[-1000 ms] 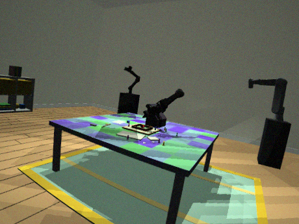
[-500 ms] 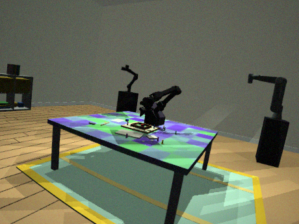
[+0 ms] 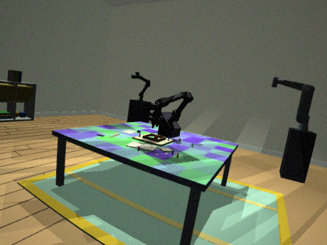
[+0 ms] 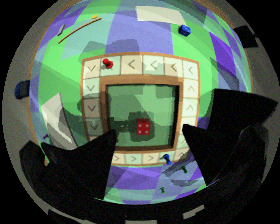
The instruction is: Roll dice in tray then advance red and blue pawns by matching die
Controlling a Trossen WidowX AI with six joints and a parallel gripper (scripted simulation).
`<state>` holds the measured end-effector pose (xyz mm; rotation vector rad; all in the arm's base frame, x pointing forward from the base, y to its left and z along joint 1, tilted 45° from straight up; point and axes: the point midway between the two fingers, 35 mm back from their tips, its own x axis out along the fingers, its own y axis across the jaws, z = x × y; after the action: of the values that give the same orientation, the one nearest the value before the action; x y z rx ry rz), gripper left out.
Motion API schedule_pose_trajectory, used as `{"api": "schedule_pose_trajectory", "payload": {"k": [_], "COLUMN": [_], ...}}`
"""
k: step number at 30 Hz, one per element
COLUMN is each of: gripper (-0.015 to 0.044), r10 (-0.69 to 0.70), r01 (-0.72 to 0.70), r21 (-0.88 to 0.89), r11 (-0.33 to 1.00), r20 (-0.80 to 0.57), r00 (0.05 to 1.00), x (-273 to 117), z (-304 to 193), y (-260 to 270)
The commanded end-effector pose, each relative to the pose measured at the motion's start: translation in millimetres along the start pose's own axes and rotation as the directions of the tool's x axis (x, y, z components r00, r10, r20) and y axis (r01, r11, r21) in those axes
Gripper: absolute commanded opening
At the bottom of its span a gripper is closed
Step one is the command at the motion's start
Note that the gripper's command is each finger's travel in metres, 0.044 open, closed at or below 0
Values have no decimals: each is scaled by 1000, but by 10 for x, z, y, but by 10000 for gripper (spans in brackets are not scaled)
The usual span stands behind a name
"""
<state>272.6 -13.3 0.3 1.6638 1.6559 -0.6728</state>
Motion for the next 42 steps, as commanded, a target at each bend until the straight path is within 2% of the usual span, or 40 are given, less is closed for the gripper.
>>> {"api": "schedule_pose_trajectory", "payload": {"k": [1, 6, 21, 30, 42], "gripper": [282, 275, 275, 275, 275], "r10": [-6, -3, 8, 26, 27], "r01": [8, 8, -22, -60, -62], "r21": [-177, -468, -837, -963, -966], "r11": [984, 883, 547, 264, 251], "r20": [13, 11, -21, -55, -57], "r00": [1000, 1000, 1000, 998, 998], "x": [26, 88, 314, 543, 555], "z": [438, 1020, 1799, 2171, 2186], "y": [-81, -287, -842, -1233, -1250]}}
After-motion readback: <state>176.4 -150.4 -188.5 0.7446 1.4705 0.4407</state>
